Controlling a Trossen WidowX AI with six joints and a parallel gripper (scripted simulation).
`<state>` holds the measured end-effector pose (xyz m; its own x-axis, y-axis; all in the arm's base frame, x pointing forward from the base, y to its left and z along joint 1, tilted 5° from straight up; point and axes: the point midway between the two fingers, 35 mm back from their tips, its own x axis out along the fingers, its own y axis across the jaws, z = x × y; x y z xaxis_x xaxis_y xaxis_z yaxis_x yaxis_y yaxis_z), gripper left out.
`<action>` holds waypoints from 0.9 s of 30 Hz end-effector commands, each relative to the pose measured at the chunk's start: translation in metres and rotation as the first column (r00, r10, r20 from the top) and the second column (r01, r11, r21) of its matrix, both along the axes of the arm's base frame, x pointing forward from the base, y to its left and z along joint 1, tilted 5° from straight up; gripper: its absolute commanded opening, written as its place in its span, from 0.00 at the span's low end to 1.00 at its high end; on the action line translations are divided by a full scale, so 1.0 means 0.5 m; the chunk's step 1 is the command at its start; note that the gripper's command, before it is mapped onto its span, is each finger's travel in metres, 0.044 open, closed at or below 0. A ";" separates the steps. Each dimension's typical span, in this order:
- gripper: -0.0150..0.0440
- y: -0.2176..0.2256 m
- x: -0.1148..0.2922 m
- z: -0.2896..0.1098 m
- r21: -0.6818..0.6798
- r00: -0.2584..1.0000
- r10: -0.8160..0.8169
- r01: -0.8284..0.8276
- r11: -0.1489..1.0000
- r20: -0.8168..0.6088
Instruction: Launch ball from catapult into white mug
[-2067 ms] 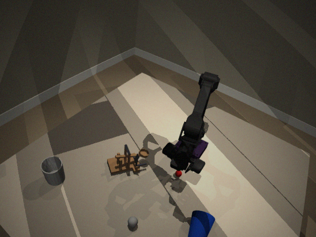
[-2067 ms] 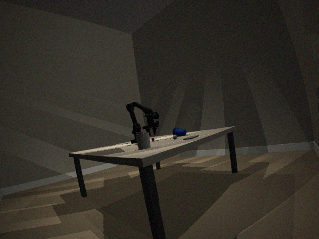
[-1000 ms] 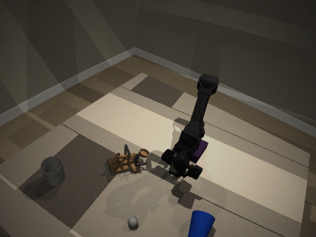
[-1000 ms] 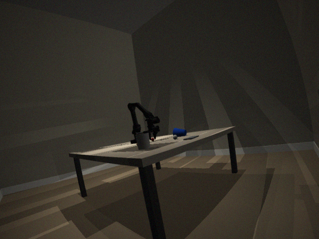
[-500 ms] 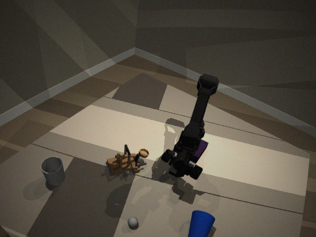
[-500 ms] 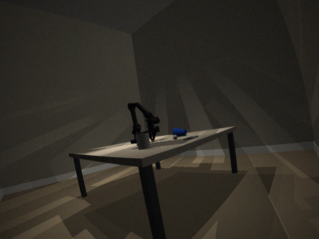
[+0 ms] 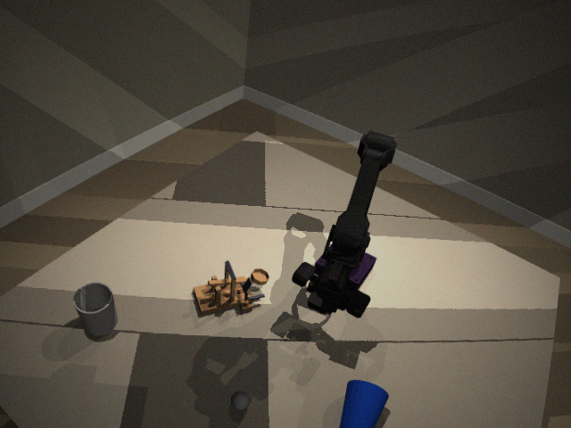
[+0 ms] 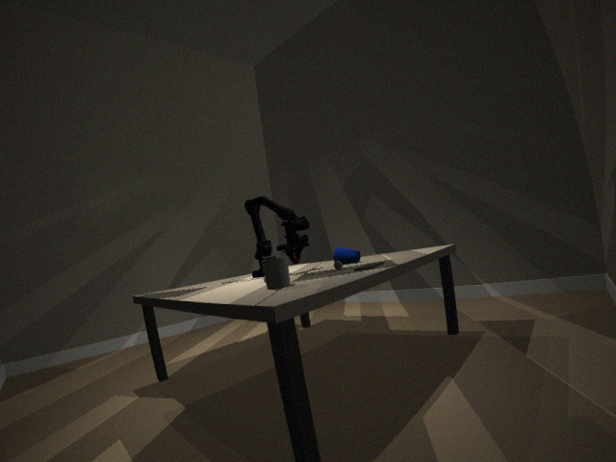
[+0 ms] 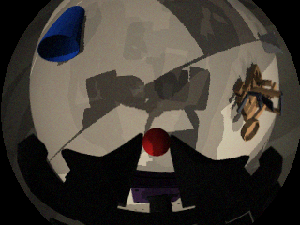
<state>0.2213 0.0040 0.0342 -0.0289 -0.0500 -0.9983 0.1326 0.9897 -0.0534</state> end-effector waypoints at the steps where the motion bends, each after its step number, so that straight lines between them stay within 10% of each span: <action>1: 0.25 0.005 0.008 0.043 0.003 1.000 -0.009 0.009 1.000 0.006; 27: 0.25 -0.066 0.011 0.152 -0.036 0.985 -0.152 0.149 0.988 -0.088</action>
